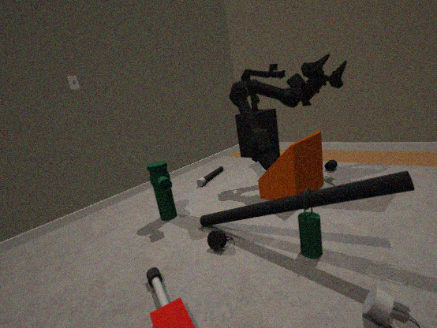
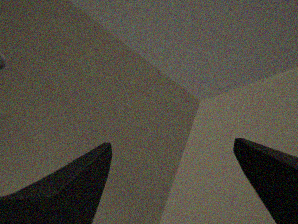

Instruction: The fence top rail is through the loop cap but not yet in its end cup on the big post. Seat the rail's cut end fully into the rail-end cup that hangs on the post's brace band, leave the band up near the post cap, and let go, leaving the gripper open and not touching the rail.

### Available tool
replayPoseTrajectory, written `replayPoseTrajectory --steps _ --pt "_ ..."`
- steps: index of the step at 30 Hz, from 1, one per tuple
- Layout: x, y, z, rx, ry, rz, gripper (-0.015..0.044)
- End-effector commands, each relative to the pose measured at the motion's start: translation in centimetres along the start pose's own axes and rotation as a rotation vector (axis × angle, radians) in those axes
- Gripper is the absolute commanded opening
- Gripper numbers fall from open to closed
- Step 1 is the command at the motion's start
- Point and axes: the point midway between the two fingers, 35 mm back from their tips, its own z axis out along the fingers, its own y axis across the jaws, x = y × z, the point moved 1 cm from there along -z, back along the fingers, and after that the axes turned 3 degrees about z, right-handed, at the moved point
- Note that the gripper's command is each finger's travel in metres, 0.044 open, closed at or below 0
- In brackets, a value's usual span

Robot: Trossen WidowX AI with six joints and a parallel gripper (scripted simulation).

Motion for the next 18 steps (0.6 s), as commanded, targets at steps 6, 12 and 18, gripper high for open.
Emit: replayPoseTrajectory --steps 6,12,18 --pt "2.3 -2.9 3.9 0.081 0.087 -0.026 0.044" --pt "7.1 -8.9 10.4 0.207 0.262 -0.046 0.044" --pt "13.6 -16.3 14.5 0.322 0.48 -0.057 0.044"
